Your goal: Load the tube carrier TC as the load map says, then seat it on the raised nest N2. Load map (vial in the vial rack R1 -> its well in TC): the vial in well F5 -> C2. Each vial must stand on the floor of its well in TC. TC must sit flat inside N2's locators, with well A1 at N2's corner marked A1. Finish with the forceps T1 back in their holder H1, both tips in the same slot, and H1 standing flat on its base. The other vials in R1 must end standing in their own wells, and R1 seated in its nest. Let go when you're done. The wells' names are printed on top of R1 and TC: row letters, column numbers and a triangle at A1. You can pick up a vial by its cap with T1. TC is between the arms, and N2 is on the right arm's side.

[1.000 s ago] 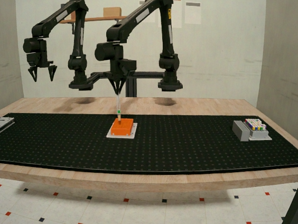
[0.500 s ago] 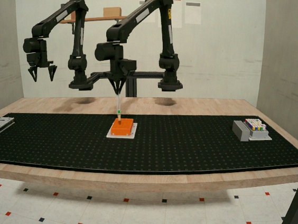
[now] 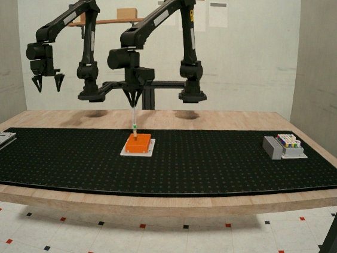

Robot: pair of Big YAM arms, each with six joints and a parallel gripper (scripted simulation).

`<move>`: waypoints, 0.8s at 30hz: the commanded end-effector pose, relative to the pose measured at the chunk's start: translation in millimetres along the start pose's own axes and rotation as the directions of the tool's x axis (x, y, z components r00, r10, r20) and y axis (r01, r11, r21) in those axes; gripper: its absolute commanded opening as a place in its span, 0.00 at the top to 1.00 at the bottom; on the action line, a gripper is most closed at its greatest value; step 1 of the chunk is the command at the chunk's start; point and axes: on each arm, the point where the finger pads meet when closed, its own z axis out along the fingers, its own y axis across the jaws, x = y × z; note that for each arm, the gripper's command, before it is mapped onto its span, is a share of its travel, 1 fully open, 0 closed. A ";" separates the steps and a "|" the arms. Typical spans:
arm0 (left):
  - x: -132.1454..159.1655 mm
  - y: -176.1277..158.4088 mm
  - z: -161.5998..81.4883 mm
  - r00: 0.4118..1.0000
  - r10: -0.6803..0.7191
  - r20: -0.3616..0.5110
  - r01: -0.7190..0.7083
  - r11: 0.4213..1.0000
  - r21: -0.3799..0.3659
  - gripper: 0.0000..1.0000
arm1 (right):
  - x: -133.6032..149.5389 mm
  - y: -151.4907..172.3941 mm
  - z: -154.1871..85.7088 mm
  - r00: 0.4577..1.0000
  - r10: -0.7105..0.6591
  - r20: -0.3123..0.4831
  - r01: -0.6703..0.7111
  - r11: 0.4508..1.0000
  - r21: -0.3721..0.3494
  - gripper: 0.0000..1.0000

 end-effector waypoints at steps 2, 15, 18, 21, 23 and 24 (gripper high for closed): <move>-5.3 -4.5 2.4 1.000 -0.016 0.007 0.016 1.000 0.013 0.91 | -0.6 0.2 -0.4 1.000 -0.008 -0.014 0.008 1.000 -0.004 0.00; -4.0 1.0 5.3 1.000 -0.016 0.003 0.016 1.000 -0.004 0.91 | -0.6 0.2 -0.4 1.000 -0.008 -0.014 0.008 1.000 -0.004 0.00; -5.1 -2.7 4.2 1.000 -0.016 0.006 0.016 1.000 0.009 0.91 | -0.6 0.2 -0.4 1.000 -0.008 -0.014 0.008 1.000 -0.004 0.00; -5.2 -2.9 5.2 1.000 -0.016 0.007 0.016 1.000 0.012 0.91 | -0.6 0.2 -0.4 1.000 -0.008 -0.014 0.008 1.000 -0.004 0.00; -5.2 -2.9 5.2 1.000 -0.016 0.007 0.016 1.000 0.012 0.91 | -0.6 0.2 -0.4 1.000 -0.008 -0.014 0.008 1.000 -0.004 0.00; -7.3 -10.5 0.0 1.000 -0.017 0.011 0.016 0.999 0.030 0.91 | -0.6 0.2 -0.4 1.000 -0.008 -0.014 0.008 1.000 -0.004 0.00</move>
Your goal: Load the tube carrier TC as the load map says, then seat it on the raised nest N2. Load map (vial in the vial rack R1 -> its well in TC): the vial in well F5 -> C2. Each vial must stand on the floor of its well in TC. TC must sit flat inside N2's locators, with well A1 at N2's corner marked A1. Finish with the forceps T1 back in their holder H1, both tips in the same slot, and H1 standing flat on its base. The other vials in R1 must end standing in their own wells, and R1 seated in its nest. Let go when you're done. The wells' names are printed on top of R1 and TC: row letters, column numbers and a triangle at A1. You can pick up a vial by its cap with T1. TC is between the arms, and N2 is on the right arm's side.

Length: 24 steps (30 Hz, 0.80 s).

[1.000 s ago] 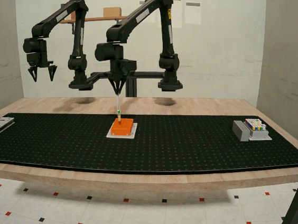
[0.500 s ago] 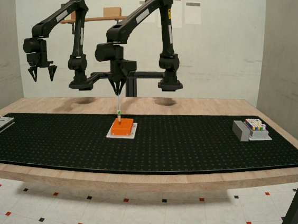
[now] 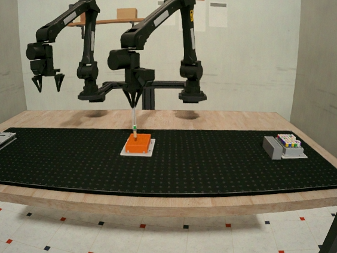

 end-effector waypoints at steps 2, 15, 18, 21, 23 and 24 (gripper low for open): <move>-6.8 -8.5 -1.1 1.000 -0.016 0.009 0.016 1.000 0.022 0.91 | -0.6 0.2 -0.4 1.000 -0.008 -0.014 0.008 1.000 -0.004 0.00; -4.3 0.7 5.5 1.000 -0.016 0.003 0.016 1.000 -0.001 0.91 | -0.6 0.2 -0.4 1.000 -0.008 -0.014 0.008 1.000 -0.004 0.00; -8.7 -14.9 -4.2 1.000 -0.017 0.014 0.016 0.999 0.040 0.91 | -0.6 0.2 -0.4 1.000 -0.008 -0.014 0.008 1.000 -0.004 0.00; -7.5 -10.6 -1.1 1.000 -0.016 0.011 0.016 0.999 0.028 0.91 | -0.6 0.2 -0.4 1.000 -0.008 -0.014 0.008 1.000 -0.004 0.00; -6.5 -7.0 0.7 1.000 -0.016 0.008 0.016 1.000 0.018 0.91 | -0.6 0.2 -0.4 1.000 -0.008 -0.014 0.008 1.000 -0.004 0.00; -6.0 -5.4 1.6 1.000 -0.016 0.007 0.016 1.000 0.013 0.91 | -0.6 0.2 -0.4 1.000 -0.008 -0.014 0.008 1.000 -0.004 0.00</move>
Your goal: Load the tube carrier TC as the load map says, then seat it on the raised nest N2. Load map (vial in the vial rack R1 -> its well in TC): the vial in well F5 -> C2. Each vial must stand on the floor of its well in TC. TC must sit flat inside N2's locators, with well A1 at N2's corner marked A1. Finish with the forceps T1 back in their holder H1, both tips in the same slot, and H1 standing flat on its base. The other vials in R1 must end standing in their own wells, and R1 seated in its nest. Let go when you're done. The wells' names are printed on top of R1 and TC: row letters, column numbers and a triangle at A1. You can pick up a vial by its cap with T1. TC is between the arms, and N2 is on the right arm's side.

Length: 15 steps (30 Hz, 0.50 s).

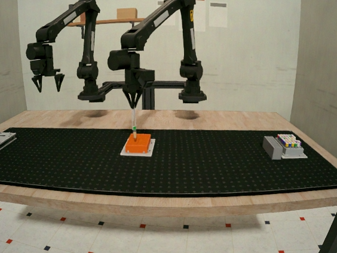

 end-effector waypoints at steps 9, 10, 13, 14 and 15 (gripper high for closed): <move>-3.8 2.6 3.5 1.000 -0.015 0.000 0.015 1.000 -0.013 0.91 | -0.6 0.2 -0.4 1.000 -0.008 -0.014 0.008 1.000 -0.004 0.00; -6.3 -6.5 -0.6 1.000 -0.015 0.007 0.015 1.000 0.014 0.91 | -0.6 0.2 -0.4 1.000 -0.008 -0.014 0.008 1.000 -0.004 0.00; -5.7 -4.2 1.7 1.000 -0.015 0.006 0.015 1.000 0.011 0.91 | -0.6 0.2 -0.4 1.000 -0.008 -0.014 0.008 1.000 -0.004 0.00; -5.4 -3.4 2.6 1.000 -0.015 0.006 0.015 1.000 0.009 0.91 | -0.6 0.2 -0.4 1.000 -0.008 -0.014 0.008 1.000 -0.004 0.00; -5.1 -2.3 3.4 1.000 -0.015 0.005 0.015 1.000 0.006 0.91 | -0.6 0.2 -0.4 1.000 -0.008 -0.014 0.008 1.000 -0.004 0.00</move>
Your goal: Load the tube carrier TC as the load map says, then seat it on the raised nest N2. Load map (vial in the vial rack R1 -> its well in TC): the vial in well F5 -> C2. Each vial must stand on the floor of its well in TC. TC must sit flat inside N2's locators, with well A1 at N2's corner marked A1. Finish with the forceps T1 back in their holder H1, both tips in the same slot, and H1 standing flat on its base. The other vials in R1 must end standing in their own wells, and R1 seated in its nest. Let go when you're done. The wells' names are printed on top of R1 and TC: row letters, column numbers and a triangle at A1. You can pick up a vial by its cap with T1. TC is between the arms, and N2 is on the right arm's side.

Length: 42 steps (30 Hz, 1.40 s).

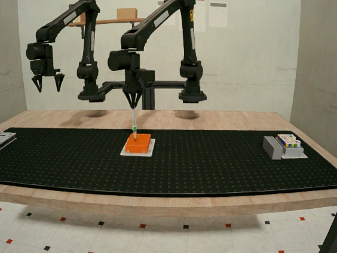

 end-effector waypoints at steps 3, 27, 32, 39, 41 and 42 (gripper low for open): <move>-4.0 1.8 5.8 1.000 -0.015 0.003 0.015 1.000 -0.003 0.91 | -0.6 0.2 -0.4 1.000 -0.008 -0.014 0.008 1.000 -0.004 0.00; -5.8 -4.7 4.4 1.000 -0.015 0.008 0.015 1.000 0.016 0.91 | -0.6 0.2 -0.4 1.000 -0.008 -0.014 0.008 1.000 -0.004 0.00; -4.2 0.8 7.5 1.000 -0.014 0.004 0.014 1.000 0.001 0.91 | -0.6 0.2 -0.4 1.000 -0.008 -0.014 0.008 1.000 -0.004 0.00; -4.8 -1.1 7.6 1.000 -0.014 0.006 0.014 1.000 0.008 0.91 | -0.6 0.2 -0.4 1.000 -0.008 -0.014 0.008 1.000 -0.004 0.00; -5.7 -4.4 6.0 1.000 -0.014 0.008 0.014 1.000 0.017 0.91 | -0.6 0.2 -0.4 1.000 -0.008 -0.014 0.008 1.000 -0.004 0.00; -5.5 -3.8 6.6 1.000 -0.014 0.008 0.014 1.000 0.016 0.91 | -0.6 0.2 -0.4 1.000 -0.008 -0.014 0.008 1.000 -0.004 0.00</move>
